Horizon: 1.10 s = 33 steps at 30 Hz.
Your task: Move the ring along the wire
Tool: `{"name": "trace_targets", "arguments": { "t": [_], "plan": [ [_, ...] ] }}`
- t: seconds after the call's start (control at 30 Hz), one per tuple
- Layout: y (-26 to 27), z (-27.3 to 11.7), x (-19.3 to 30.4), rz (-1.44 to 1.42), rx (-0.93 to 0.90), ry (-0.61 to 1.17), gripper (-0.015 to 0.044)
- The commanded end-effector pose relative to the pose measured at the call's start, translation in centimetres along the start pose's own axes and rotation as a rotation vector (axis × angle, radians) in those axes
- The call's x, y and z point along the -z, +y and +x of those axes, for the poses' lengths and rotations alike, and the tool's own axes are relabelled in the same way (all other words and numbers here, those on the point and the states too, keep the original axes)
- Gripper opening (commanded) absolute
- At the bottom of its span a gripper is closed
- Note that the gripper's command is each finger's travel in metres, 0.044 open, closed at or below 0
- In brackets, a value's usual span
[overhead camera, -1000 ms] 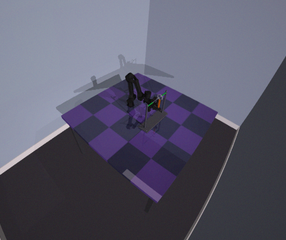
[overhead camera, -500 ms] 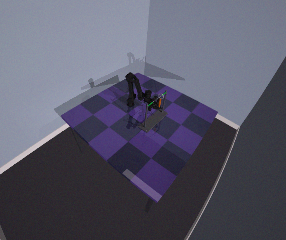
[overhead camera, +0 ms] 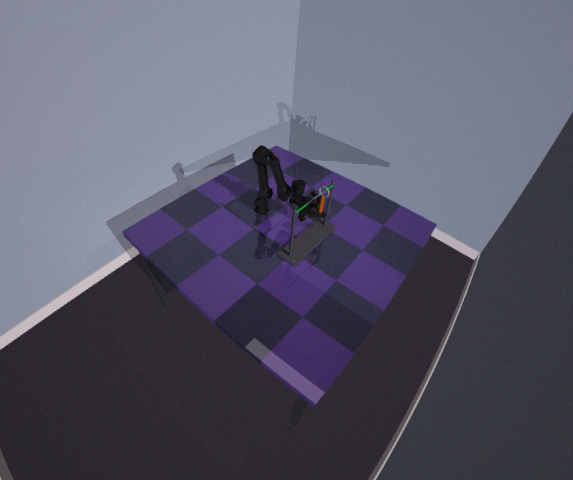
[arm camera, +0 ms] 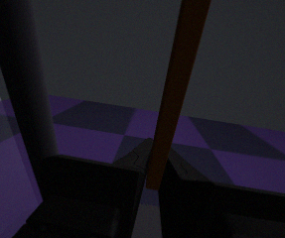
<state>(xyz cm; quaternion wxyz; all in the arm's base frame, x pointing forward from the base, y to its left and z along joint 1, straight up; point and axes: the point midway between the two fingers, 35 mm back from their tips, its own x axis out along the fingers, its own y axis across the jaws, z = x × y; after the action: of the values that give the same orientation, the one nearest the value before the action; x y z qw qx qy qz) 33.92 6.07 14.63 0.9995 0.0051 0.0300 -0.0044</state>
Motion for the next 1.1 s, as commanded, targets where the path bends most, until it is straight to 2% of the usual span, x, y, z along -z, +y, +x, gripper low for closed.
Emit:
{"name": "trace_targets", "arguments": {
  "t": [0.0, 1.07],
  "plan": [
    [0.5, 0.1, -0.2, -0.002, 0.001, -0.007, -0.015],
    [1.5, 0.2, 1.6, -0.002, 0.001, -0.008, -0.015]
  ]
}}
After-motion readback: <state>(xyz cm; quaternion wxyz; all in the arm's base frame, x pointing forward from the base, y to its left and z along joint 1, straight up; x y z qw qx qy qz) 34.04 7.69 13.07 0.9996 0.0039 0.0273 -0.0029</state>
